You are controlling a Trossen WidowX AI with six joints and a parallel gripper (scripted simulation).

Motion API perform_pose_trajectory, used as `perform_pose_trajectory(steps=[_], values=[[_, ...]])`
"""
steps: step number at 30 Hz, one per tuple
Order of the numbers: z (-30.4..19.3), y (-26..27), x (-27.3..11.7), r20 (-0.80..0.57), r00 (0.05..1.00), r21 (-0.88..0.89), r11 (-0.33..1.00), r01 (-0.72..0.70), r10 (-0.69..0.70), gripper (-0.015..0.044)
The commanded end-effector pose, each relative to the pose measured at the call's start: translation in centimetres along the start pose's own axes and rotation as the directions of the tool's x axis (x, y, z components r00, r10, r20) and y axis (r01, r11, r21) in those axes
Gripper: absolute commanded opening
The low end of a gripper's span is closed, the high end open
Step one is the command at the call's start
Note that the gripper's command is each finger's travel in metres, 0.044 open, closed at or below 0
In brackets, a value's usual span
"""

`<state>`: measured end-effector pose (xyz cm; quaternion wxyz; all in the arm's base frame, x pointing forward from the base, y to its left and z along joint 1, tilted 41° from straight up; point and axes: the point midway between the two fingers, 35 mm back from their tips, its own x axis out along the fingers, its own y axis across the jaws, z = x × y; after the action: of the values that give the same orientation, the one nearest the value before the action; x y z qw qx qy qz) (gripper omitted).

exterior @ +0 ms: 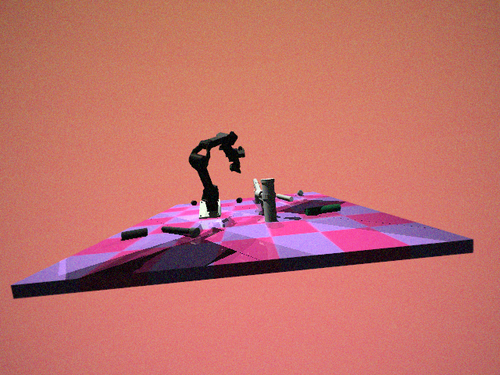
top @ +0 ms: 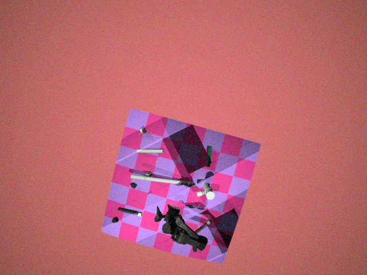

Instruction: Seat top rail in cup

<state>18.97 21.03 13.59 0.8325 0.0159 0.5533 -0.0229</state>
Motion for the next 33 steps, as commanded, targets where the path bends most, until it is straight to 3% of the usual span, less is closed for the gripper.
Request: perform_pose_trajectory(steps=[1, 7, 15, 23, 28, 33], values=[[4.8, -2.7, 1.0, 0.105, 0.968, -0.091, 0.967, 0.237, -0.227, 0.044], [11.7, -7.6, 1.4, 0.223, 0.803, -0.237, 0.769, 0.594, -0.552, 0.044], [12.0, -8.1, 1.3, 0.22, 0.799, -0.275, 0.751, 0.601, -0.559, 0.044], [13.0, -12.3, -1.3, 0.151, 0.836, -0.695, 0.544, 0.47, -0.528, 0.044], [13.1, -15.4, -3.3, 0.118, 0.861, -0.903, 0.307, 0.3, -0.495, 0.044], [12.8, -18.2, -5.4, 0.102, 0.881, -0.993, 0.011, 0.12, -0.461, 0.044]])
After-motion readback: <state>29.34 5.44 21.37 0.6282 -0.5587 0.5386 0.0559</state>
